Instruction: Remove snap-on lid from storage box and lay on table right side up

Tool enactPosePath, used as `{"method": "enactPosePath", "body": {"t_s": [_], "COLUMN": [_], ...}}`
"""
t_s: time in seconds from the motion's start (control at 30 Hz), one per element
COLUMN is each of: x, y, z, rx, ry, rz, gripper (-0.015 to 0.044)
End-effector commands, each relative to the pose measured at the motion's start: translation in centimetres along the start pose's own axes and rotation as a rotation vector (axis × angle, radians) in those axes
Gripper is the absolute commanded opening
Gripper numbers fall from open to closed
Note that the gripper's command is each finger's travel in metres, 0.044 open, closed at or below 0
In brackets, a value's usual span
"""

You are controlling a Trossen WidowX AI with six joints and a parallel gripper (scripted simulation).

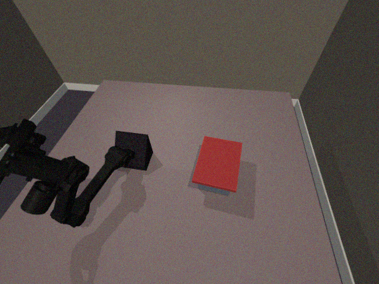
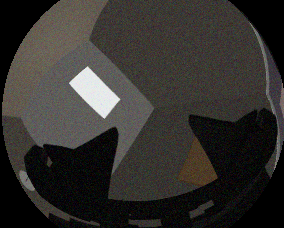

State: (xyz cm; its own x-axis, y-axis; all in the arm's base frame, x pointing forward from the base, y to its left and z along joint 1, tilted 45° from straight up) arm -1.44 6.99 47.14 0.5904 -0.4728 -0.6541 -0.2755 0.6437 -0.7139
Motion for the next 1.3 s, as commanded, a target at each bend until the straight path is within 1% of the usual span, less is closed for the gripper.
{"method": "enactPosePath", "body": {"t_s": [0.0,0.07,0.17,0.2,0.3,0.4,0.6,0.7,0.83,0.97,1.0,1.03,1.07,1.2,1.27], "x": [0.0,0.0,0.3,0.4,1.2,1.8,5.1,6.0,8.9,12.2,12.3,12.8,13.5,17.1,18.5], "y": [0.1,0.7,2.0,2.5,4.1,4.9,8.2,9.1,11.6,14.2,14.3,14.6,15.1,17.4,18.2], "z": [0.2,1.6,4.4,5.4,8.1,9.3,13.8,14.8,17.2,18.9,18.9,19.1,19.3,19.9,20.0], "rx": [-0.017,-0.153,-0.442,-0.535,-0.802,-0.899,-1.238,-1.338,-1.571,-1.71,-1.713,-1.721,-1.729,-1.681,-1.623], "ry": [0.009,0.078,0.229,0.279,0.431,0.51,0.822,0.896,1.067,1.191,1.195,1.204,1.218,1.225,1.199], "rz": [0.002,0.02,0.069,0.091,0.18,0.221,0.454,0.554,0.886,1.305,1.324,1.38,1.476,1.963,2.148], "gripper": [0.0374,0.0321,0.0243,0.0235,0.0235,0.0235,0.0235,0.0235,0.0235,0.0235,0.0235,0.0235,0.0235,0.0235,0.0235]}}
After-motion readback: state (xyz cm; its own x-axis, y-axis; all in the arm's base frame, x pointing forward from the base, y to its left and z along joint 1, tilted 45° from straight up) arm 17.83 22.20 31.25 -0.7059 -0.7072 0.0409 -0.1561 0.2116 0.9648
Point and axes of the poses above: the point midway between the two fingers, 35 mm back from their tips, its own x axis back along the fingers, its own z axis across the jaws, y = z × x, the point moved 9 cm from there along x, back along the fingers, and after that the axes turned 15 degrees about x, right-handed, at the moved point
